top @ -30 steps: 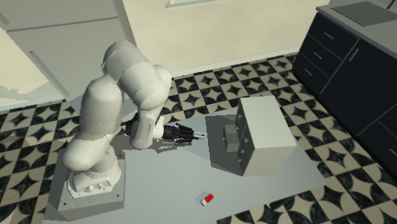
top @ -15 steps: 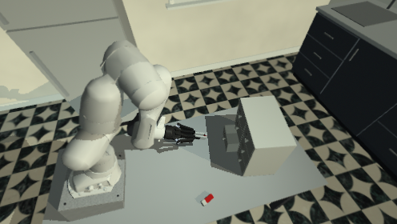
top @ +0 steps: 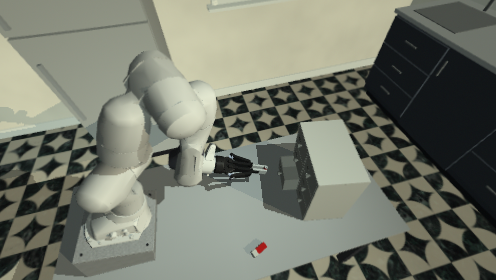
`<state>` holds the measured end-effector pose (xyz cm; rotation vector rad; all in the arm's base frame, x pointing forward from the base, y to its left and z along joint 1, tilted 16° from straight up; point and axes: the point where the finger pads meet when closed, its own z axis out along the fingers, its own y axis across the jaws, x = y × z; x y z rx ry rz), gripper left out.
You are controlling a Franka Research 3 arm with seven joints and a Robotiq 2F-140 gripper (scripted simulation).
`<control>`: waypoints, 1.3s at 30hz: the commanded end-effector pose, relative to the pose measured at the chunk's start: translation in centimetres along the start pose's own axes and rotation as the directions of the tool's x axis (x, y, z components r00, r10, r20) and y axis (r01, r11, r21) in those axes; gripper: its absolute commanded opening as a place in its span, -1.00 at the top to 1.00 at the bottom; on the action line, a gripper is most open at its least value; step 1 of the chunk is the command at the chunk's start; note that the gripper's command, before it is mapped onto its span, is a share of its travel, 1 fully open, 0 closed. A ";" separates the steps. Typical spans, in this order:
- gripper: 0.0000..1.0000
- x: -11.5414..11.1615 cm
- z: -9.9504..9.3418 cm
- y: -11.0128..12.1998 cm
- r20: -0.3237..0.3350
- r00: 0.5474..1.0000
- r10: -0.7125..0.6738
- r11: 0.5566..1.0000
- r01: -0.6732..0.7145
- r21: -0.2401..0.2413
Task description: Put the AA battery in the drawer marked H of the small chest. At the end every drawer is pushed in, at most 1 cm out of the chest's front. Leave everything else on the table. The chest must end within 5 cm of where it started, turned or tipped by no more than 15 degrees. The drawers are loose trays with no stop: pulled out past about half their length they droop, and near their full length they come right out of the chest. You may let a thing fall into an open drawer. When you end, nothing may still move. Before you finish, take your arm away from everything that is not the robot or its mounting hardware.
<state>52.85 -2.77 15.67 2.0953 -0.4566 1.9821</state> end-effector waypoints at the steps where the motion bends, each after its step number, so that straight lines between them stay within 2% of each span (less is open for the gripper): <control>1: 0.89 0.0 1.2 -0.3 0.016 1.000 -0.015 1.000 0.014 0.010; 3: 0.89 0.0 1.2 -0.3 0.016 1.000 -0.015 1.000 0.014 0.010; 18: 0.89 1.9 6.8 -0.4 0.016 1.000 -0.015 1.000 0.014 0.010; 20: 0.89 1.9 6.8 -0.4 0.016 1.000 -0.015 1.000 0.014 0.010; 33: 0.89 3.1 10.5 -0.4 0.016 1.000 -0.015 1.000 0.014 0.010; 39: 0.89 3.4 11.2 -0.4 0.016 1.000 -0.015 1.000 0.014 0.010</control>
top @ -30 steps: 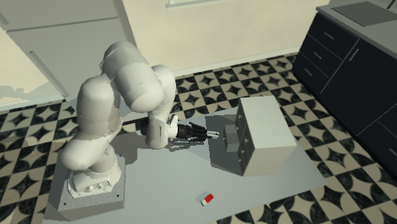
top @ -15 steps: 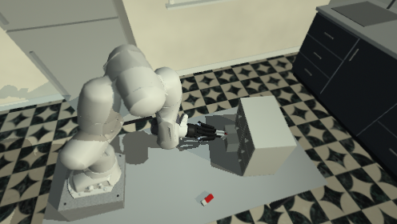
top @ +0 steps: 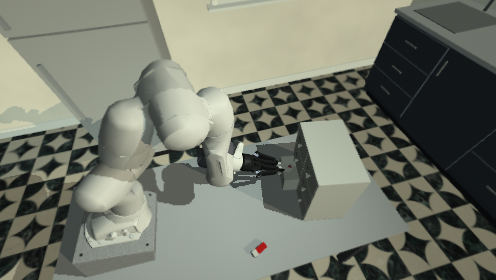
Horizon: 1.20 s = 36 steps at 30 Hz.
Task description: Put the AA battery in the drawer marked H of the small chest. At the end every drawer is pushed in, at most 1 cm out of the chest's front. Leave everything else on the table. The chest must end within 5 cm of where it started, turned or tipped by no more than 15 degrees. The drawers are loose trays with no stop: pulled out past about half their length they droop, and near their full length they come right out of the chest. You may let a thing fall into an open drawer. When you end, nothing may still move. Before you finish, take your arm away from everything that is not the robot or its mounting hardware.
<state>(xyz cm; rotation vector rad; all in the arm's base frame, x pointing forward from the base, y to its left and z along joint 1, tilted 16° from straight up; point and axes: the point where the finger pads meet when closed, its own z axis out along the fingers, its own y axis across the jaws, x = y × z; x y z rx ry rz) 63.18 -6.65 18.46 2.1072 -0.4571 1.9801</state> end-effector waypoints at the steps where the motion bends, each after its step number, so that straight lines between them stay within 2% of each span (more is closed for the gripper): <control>1: 0.89 -0.1 0.5 -0.1 0.008 1.000 -0.018 1.000 0.018 0.004; 11: 0.89 0.2 1.3 -0.1 0.008 1.000 -0.018 1.000 0.018 0.004; 36: 0.89 0.2 1.3 -0.1 0.008 1.000 -0.018 1.000 0.018 0.004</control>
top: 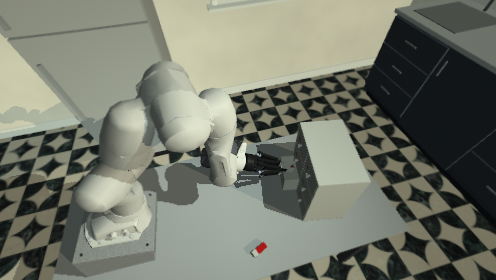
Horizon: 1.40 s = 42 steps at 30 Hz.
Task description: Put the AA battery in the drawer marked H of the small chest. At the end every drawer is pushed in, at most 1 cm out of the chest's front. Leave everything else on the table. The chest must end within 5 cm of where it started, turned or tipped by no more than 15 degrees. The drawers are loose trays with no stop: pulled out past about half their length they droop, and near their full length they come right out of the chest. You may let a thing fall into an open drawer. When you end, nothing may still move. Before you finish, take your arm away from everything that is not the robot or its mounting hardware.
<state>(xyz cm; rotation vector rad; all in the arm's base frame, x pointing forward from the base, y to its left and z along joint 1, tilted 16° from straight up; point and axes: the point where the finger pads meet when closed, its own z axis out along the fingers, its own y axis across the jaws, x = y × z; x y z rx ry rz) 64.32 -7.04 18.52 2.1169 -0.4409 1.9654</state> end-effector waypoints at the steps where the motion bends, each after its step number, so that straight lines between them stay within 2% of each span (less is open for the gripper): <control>1: 0.89 0.1 0.1 0.0 -0.001 1.000 -0.004 1.000 0.004 0.001; 15: 0.65 0.1 0.1 0.0 -0.001 1.000 -0.004 1.000 0.004 0.001; 16: -1.00 0.1 0.1 0.0 -0.001 1.000 -0.004 1.000 0.004 0.001; 33: -1.00 0.0 0.0 0.0 -0.001 1.000 -0.004 1.000 0.004 0.001; 42: -1.00 -0.4 -1.5 0.0 -0.001 1.000 -0.004 1.000 0.004 0.001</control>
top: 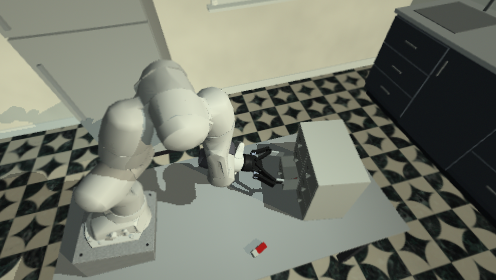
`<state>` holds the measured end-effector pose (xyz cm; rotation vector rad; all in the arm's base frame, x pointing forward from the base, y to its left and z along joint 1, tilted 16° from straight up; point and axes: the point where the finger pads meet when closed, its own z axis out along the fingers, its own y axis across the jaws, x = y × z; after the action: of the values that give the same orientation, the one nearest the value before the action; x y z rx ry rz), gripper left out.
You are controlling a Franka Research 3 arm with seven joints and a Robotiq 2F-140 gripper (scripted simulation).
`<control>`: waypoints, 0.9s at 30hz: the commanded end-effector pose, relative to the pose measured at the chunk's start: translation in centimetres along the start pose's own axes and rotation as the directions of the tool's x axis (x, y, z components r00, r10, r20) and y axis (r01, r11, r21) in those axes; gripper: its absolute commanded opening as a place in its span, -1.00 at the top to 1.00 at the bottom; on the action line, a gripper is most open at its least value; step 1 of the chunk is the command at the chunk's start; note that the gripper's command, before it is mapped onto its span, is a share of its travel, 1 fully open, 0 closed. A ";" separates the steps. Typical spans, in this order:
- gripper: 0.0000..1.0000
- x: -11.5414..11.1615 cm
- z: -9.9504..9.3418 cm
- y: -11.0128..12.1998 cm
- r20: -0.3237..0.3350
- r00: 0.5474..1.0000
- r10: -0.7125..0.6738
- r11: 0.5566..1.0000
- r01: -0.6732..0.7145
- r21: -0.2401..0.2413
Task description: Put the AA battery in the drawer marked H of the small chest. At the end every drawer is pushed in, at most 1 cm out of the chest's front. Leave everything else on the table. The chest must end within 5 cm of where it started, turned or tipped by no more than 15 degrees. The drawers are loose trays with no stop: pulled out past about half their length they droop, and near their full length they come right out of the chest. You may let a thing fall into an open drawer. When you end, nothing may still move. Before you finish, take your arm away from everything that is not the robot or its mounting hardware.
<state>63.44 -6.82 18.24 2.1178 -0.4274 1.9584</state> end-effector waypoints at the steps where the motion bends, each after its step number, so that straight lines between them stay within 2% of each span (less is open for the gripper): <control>1: -1.00 -0.2 -1.0 -0.1 -0.003 1.000 0.006 1.000 -0.006 0.000; 7: -1.00 -0.7 -2.6 -0.1 -0.003 1.000 0.006 1.000 -0.006 0.000; 20: -1.00 -2.8 -9.6 -0.1 -0.003 1.000 0.006 1.000 -0.006 0.000; 22: -1.00 -2.8 -9.6 -0.1 -0.003 1.000 0.006 1.000 -0.006 0.000; 27: -1.00 -3.6 -12.3 -0.2 -0.003 1.000 0.006 1.000 -0.006 0.000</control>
<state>52.98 -2.17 15.34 2.1393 -0.3848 1.9363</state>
